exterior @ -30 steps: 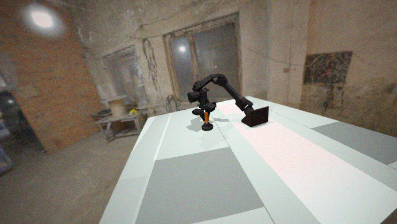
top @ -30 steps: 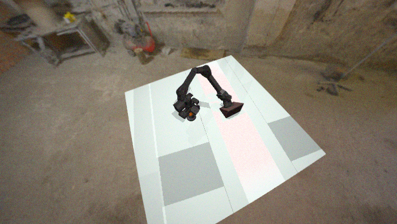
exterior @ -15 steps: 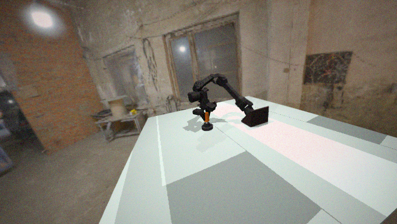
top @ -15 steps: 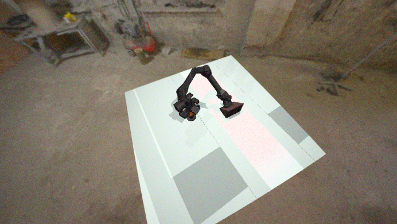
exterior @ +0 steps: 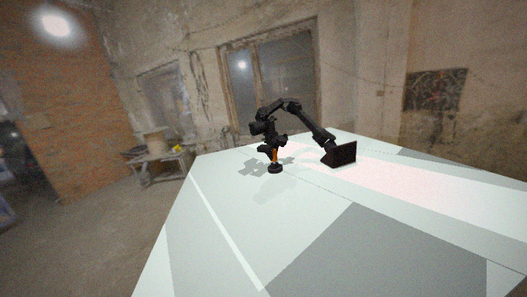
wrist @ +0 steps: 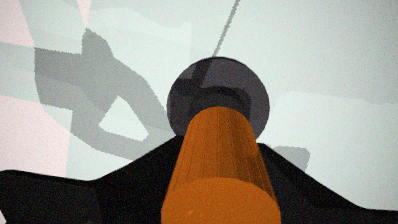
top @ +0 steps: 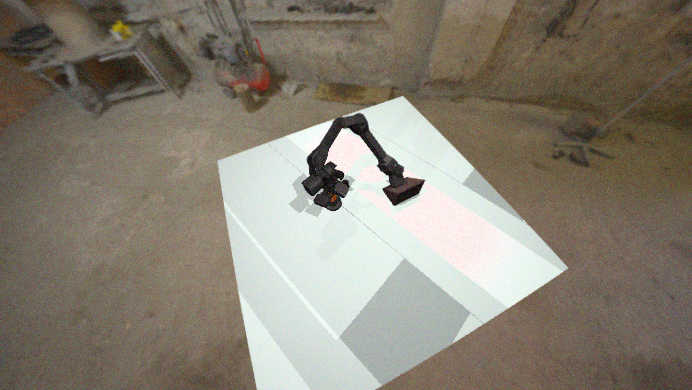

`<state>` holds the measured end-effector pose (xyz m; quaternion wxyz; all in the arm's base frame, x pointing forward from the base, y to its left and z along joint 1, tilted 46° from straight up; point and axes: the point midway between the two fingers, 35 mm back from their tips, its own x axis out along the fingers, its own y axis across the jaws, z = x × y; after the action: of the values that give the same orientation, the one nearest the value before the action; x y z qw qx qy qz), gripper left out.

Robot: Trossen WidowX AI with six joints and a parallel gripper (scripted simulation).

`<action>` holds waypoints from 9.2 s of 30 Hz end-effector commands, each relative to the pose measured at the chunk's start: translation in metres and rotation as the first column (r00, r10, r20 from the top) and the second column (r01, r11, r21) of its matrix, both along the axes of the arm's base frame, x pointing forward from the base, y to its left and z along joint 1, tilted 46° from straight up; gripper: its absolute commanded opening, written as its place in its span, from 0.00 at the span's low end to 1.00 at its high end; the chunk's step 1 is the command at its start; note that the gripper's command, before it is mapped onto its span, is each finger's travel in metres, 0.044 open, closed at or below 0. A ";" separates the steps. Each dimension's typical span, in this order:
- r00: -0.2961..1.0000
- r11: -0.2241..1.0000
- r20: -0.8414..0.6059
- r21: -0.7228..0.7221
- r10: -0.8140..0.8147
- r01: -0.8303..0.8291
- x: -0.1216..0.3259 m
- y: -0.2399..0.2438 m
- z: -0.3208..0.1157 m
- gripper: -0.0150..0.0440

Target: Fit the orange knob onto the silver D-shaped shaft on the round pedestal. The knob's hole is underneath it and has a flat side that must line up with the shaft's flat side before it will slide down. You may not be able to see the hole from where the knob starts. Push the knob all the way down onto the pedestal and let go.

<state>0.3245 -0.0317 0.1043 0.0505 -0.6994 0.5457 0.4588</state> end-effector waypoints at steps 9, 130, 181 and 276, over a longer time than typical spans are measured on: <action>1.000 1.000 -0.010 0.002 0.011 -0.011 -0.002 -0.002 -0.001 0.25; 0.800 0.902 -0.426 0.111 0.422 -0.416 0.000 0.001 -0.001 0.25; 0.658 0.833 -0.535 0.184 0.530 -0.521 0.001 0.000 -0.001 0.25; 0.487 0.750 -0.619 0.272 0.616 -0.603 -0.001 0.001 0.003 0.25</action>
<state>0.3220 -0.0337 0.1045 -0.3124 -0.6260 0.2358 0.6745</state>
